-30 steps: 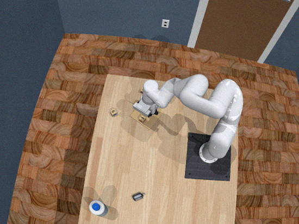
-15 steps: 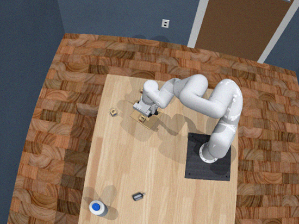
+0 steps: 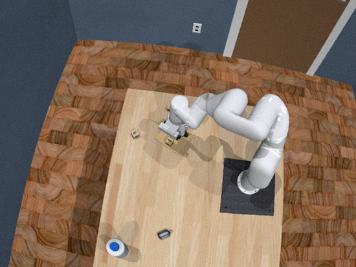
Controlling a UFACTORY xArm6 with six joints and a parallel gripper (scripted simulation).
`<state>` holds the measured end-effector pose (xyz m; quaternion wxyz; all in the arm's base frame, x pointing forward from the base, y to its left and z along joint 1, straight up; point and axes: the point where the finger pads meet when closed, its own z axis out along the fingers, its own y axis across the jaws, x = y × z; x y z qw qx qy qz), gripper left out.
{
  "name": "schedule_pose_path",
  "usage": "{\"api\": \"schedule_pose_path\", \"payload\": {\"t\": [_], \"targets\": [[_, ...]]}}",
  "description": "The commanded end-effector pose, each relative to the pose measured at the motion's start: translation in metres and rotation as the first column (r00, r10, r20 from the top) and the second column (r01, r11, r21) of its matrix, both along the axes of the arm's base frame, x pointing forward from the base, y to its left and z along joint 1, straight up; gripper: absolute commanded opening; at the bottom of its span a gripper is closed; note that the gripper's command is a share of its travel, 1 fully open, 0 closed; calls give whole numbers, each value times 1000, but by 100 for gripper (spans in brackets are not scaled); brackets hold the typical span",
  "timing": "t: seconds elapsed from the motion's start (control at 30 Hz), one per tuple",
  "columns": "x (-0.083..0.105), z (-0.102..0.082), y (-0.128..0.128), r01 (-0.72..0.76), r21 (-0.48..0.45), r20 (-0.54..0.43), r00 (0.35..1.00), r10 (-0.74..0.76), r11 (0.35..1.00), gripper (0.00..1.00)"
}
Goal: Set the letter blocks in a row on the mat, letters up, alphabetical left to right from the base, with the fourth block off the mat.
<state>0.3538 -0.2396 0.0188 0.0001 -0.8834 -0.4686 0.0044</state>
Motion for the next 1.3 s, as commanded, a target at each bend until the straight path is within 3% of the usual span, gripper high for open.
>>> {"api": "schedule_pose_path", "payload": {"t": [0.0, 0.47, 0.97, 1.27], "targets": [[2, 2, -1, 0, -3, 5, 1000, 0, 1000, 28], [2, 2, -1, 0, -3, 5, 1000, 0, 1000, 28], [2, 2, -1, 0, -3, 5, 1000, 0, 1000, 48], [2, 2, -1, 0, -3, 5, 1000, 0, 1000, 48]]}}
